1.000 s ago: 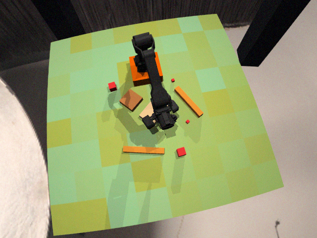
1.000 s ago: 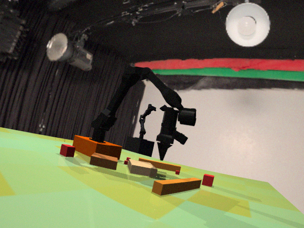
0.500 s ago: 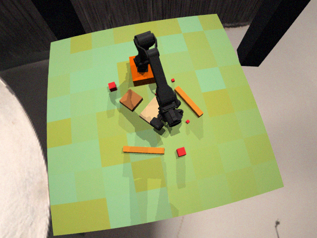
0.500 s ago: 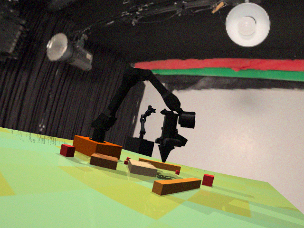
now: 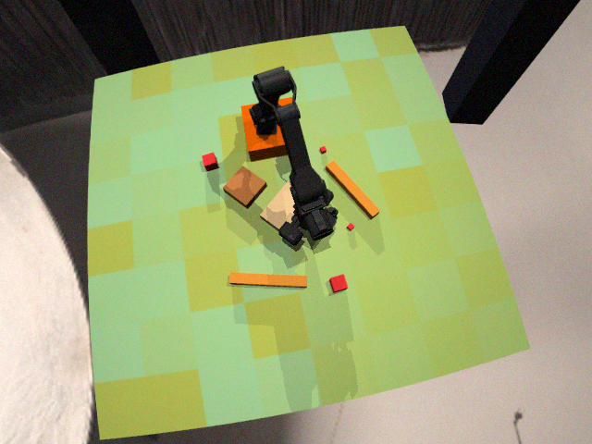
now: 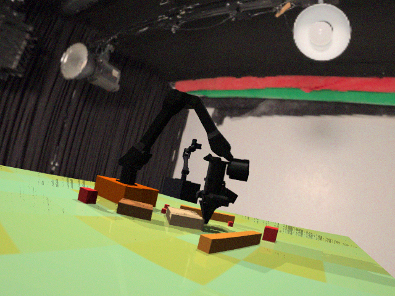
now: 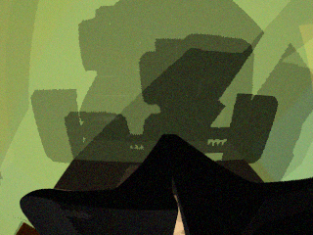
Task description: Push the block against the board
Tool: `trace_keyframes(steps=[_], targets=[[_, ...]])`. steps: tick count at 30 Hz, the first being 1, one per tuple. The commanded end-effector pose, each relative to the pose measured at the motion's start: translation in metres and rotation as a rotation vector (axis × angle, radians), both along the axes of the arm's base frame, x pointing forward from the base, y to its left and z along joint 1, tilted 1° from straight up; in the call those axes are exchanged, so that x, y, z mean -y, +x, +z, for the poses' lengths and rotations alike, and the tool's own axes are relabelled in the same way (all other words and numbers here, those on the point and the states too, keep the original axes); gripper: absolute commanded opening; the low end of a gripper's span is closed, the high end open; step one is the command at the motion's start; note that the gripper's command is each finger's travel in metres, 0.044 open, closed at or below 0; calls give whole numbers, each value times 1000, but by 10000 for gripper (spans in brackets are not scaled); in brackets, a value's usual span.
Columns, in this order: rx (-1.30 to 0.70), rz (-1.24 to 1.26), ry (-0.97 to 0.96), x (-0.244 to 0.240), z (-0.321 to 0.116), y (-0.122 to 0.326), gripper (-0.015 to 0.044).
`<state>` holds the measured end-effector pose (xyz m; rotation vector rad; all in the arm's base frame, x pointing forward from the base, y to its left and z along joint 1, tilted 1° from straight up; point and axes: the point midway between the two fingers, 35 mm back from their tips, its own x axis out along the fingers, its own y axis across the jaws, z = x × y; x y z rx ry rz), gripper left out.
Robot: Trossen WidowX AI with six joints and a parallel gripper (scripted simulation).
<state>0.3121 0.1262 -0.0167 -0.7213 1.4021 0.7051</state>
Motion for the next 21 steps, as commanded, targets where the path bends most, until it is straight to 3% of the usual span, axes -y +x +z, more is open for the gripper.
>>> trace_keyframes(steps=[1,21], targets=[[-10,3,-5,6,-3,-6,0],[-11,3,-7,30,-4,-23,0]])
